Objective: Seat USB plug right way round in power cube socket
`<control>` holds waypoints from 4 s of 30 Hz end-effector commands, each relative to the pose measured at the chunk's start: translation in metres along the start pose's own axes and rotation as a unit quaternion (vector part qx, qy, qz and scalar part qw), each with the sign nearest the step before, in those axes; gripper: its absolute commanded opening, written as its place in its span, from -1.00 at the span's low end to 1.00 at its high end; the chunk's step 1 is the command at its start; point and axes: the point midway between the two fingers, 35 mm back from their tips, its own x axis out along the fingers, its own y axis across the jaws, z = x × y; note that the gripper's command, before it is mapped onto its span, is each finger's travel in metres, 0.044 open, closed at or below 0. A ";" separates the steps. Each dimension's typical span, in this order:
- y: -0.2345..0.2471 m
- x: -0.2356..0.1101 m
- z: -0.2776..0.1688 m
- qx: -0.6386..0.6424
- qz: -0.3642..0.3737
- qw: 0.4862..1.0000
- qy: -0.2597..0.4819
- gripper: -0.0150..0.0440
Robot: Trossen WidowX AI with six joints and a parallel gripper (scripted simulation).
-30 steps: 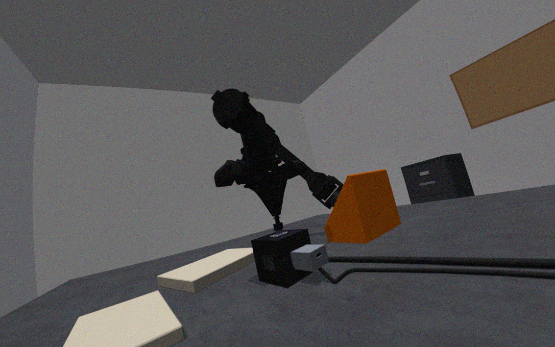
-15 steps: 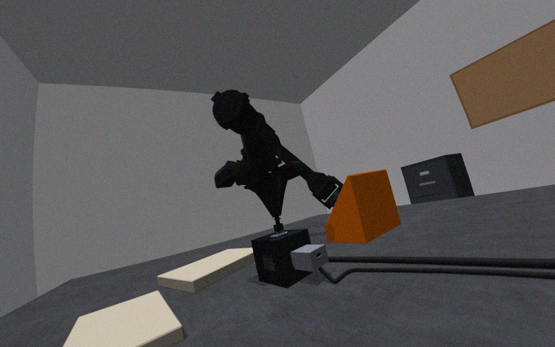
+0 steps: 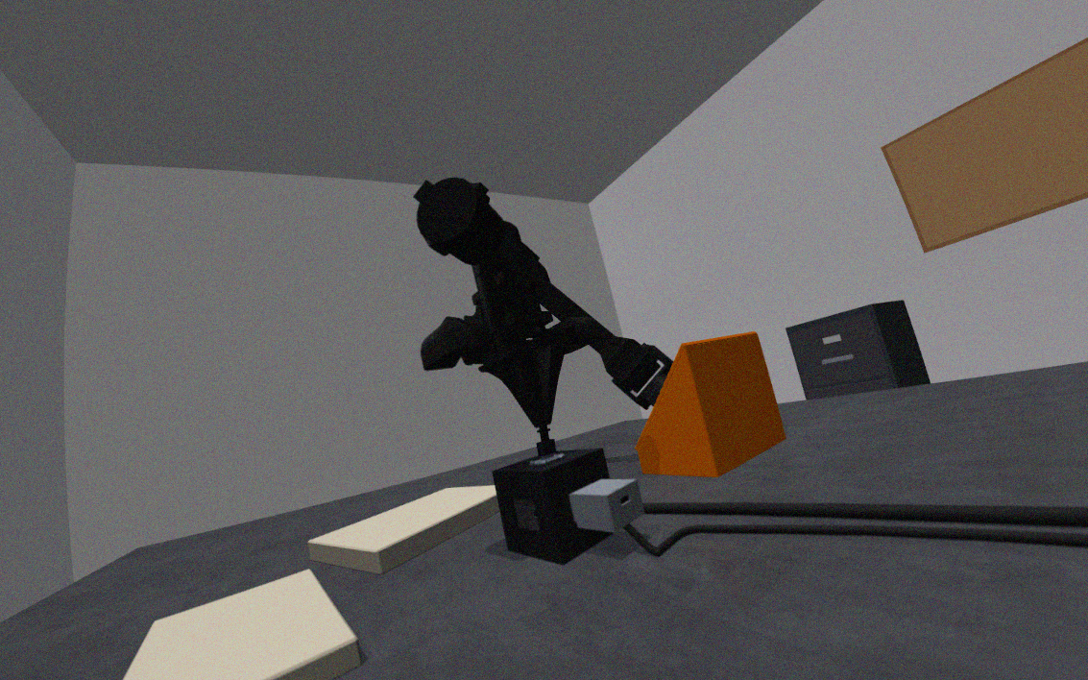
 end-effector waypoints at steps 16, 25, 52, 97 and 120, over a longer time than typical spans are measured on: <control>0.001 0.002 0.001 -0.001 0.003 1.000 0.000 -0.49; 0.001 0.003 0.001 -0.001 0.003 1.000 0.000 -0.49; 0.001 0.006 0.001 -0.001 0.003 1.000 0.000 -0.49; 0.000 0.005 -0.001 -0.001 0.003 1.000 0.003 -0.17; 0.000 -0.005 -0.002 -0.001 0.003 1.000 0.003 -0.17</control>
